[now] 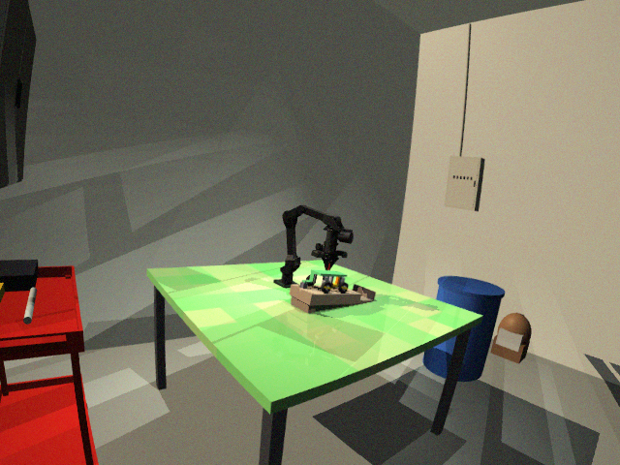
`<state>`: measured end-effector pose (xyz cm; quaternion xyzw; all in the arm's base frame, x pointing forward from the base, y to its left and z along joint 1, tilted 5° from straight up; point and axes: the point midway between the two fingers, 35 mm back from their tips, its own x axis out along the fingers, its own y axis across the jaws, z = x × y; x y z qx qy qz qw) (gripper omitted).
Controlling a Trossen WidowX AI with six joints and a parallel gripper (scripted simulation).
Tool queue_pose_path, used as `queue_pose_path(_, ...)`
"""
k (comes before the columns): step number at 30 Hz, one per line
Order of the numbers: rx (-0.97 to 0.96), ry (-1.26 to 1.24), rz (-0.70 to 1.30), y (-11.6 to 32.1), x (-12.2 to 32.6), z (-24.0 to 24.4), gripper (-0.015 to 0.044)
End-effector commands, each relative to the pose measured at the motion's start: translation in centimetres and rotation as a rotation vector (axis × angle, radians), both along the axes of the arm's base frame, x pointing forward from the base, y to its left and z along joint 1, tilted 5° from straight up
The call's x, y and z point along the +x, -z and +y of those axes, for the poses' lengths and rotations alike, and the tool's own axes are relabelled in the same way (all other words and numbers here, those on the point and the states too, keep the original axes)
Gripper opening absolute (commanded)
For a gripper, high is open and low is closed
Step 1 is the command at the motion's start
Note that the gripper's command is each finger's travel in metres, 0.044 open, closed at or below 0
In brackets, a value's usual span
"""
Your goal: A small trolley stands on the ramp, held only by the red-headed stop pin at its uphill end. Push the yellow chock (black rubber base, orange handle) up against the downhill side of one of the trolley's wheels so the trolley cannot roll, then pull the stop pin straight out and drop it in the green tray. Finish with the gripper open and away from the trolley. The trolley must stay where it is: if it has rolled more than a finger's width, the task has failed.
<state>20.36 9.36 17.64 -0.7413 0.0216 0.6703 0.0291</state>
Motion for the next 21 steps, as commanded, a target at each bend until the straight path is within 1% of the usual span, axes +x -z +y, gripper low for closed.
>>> queue_pose_path(1,0.006,-0.030,0.001,0.7,-0.4,0.0,0.0000)
queue_pose_path(5,0.009,-0.068,0.005,1.7,-1.0,-0.1,0.0000)
queue_pose_path(9,0.013,-0.070,0.005,1.8,-1.0,-0.1,0.0000)
queue_pose_path(16,0.126,-0.080,0.001,3.4,-0.8,0.4,0.0000)
queue_pose_path(21,0.172,-0.085,-0.004,5.0,-0.7,1.1,0.0000)
